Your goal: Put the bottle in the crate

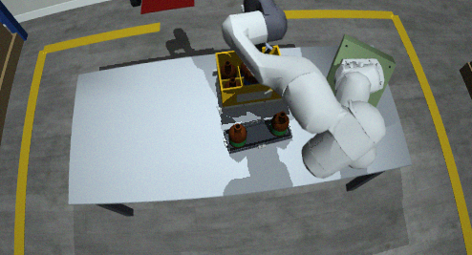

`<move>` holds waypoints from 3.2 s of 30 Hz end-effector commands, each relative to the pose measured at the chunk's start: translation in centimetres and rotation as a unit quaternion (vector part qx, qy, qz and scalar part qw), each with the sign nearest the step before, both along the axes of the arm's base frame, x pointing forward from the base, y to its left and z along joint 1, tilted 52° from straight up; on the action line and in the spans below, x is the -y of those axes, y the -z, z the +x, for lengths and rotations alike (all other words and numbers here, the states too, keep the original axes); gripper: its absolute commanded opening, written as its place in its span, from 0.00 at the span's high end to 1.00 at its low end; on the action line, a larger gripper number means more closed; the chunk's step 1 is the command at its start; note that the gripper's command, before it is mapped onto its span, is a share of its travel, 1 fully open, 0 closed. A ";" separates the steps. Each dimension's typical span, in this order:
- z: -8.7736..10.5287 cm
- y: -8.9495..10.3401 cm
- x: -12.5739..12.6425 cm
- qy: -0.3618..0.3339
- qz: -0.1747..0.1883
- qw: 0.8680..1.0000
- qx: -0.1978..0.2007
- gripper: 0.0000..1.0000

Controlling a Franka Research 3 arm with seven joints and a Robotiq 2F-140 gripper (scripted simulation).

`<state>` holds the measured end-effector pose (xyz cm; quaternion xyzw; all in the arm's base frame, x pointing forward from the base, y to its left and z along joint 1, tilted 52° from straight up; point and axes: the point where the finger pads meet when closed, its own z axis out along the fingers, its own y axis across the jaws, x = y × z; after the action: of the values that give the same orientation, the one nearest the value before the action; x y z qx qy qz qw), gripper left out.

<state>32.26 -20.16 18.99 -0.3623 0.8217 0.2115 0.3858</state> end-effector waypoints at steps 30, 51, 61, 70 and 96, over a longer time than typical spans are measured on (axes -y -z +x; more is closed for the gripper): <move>0.6 0.7 -0.6 -0.001 -0.003 1.000 0.002 1.00; 1.6 2.1 -2.0 -0.001 -0.003 1.000 0.002 1.00; 1.9 2.5 -2.4 -0.001 -0.003 1.000 0.002 1.00; 2.0 2.6 -2.5 -0.001 -0.003 1.000 0.002 1.00; 2.0 2.6 -2.5 -0.001 -0.003 1.000 0.002 1.00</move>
<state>34.14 -17.65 16.44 -0.3623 0.8216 0.2114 0.3859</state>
